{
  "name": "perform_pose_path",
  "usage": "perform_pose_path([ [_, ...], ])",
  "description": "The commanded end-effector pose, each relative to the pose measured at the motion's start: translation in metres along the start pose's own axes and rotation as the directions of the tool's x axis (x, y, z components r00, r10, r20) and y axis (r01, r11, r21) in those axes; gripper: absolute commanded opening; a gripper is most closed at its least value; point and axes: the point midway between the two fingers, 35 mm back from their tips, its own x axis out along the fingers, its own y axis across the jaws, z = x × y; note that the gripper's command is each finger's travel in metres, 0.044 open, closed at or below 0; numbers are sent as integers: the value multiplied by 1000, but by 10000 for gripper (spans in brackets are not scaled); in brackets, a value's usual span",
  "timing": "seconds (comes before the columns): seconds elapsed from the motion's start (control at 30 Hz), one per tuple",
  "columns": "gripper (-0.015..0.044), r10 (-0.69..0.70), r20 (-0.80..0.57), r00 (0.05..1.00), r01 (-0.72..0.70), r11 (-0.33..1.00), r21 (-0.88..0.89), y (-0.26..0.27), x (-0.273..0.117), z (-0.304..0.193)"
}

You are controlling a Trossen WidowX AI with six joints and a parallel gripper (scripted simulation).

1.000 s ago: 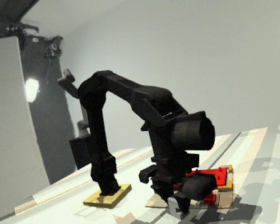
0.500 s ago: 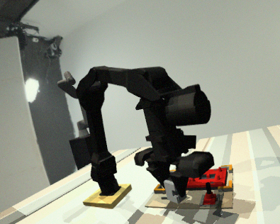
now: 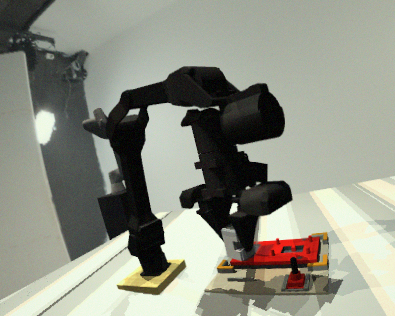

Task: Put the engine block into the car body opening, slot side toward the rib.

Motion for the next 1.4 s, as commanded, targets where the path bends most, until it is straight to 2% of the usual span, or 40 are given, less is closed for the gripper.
perform_pose_path([
  [0.0,0,-9,-3,1000,9,1000,-1,1,-11,-1],
  [0.27,0,-9,-3,1000,9,1000,-1,1,16,0],
  [0.57,0,-7,51,999,8,1000,-1,2,14,-2],
  [0.87,0,7,290,957,-5,1000,-6,3,17,-10],
  [1.27,0,3,623,782,1,1000,-7,3,23,-22],
  [1.37,0,-5,654,757,8,1000,-2,2,24,-23],
])
